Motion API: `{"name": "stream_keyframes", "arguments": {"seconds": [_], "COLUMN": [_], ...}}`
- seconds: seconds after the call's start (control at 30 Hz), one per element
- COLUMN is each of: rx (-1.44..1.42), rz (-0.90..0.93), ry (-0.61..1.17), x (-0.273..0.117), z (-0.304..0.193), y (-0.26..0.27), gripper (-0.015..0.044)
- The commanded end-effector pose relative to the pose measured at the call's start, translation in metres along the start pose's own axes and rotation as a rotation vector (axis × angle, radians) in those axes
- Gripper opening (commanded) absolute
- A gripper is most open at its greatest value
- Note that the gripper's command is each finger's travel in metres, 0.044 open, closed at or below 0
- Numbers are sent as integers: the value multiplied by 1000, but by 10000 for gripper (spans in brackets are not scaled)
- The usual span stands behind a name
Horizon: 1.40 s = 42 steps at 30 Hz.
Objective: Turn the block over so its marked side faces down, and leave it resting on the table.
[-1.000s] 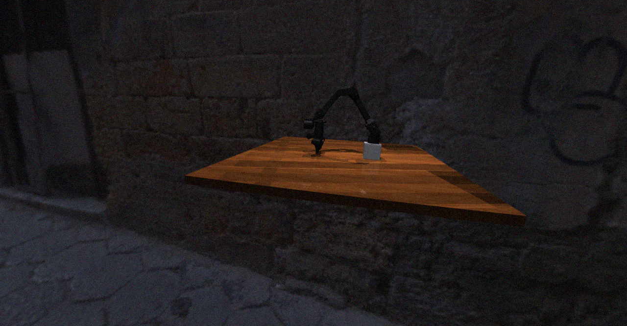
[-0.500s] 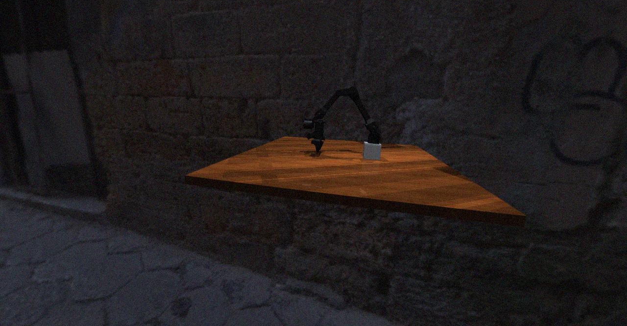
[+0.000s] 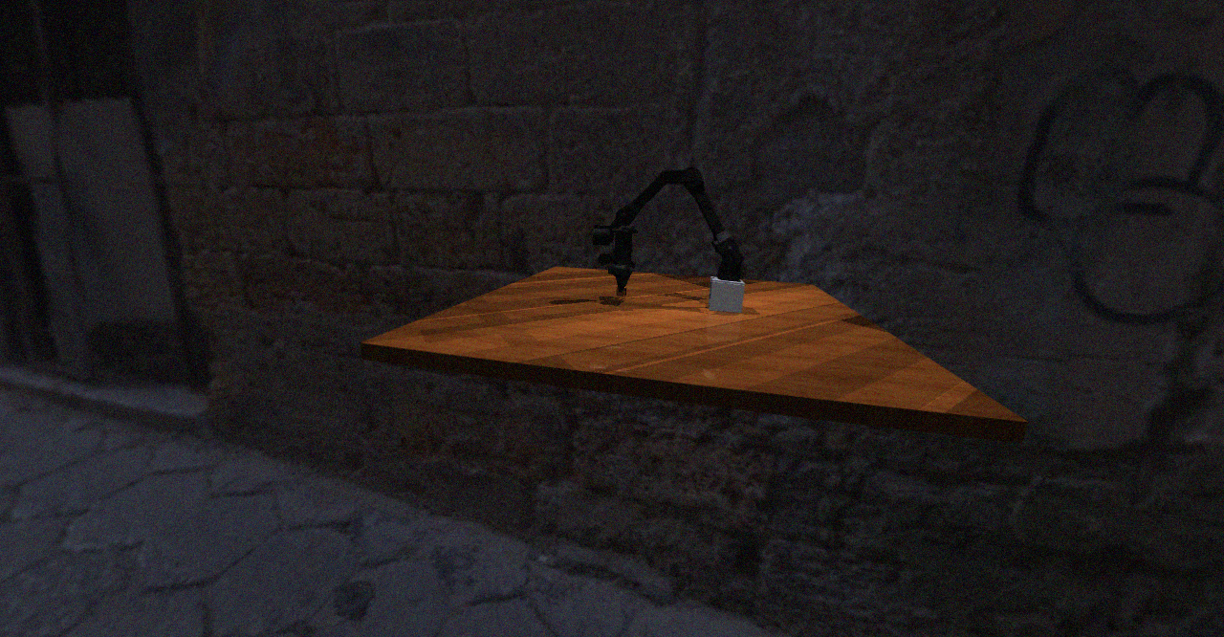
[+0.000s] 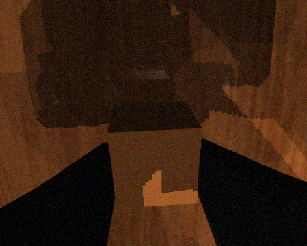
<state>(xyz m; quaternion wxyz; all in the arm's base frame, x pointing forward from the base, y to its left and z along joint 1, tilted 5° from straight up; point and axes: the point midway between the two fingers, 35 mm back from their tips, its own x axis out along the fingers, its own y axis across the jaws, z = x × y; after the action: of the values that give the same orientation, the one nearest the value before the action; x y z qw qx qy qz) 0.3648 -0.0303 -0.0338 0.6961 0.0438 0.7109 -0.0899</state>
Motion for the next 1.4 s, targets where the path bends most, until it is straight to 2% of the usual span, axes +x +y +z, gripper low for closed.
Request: {"name": "stream_keyframes", "arguments": {"seconds": [0.0,1.0,1.37], "rx": [-1,-1,-1], "rz": [3,3,4], "ry": [-26,-497,-555], "x": [-3,6,12], "z": [1,-4,-2], "y": [1,1,1], "gripper": [0,0,0]}}
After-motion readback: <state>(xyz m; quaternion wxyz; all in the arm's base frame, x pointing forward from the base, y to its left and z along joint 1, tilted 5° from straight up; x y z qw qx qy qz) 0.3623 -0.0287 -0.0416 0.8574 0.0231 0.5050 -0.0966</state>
